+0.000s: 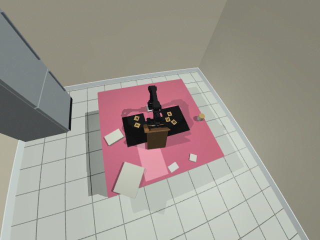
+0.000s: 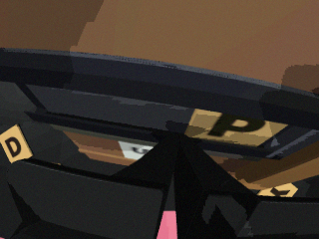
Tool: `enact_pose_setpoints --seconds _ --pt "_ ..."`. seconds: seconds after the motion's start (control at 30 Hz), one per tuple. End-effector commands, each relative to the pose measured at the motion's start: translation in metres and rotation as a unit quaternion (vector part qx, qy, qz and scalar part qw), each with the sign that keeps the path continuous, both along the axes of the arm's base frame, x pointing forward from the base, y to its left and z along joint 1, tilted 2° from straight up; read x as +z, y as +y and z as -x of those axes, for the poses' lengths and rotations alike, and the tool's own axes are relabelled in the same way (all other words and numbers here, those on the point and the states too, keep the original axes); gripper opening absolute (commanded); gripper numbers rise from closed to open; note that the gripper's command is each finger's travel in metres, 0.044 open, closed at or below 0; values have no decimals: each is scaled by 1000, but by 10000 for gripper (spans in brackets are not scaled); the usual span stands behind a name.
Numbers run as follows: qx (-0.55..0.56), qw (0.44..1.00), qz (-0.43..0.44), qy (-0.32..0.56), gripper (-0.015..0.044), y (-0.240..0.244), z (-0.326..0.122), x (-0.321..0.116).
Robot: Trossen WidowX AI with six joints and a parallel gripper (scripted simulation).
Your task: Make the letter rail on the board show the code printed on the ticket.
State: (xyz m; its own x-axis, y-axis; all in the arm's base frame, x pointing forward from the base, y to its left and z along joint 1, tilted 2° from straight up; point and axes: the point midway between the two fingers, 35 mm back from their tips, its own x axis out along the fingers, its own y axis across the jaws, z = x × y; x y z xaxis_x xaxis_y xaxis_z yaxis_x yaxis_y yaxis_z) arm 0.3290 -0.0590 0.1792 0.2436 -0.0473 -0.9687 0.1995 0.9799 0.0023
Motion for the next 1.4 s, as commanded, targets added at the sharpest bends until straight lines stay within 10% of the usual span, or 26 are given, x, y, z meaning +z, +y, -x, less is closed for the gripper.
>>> enact_pose_setpoints --seconds 0.0,1.37 --pt "-1 1000 2 2 0 -1 -3 -3" --pt "-1 1000 2 2 0 -6 -10 -8"
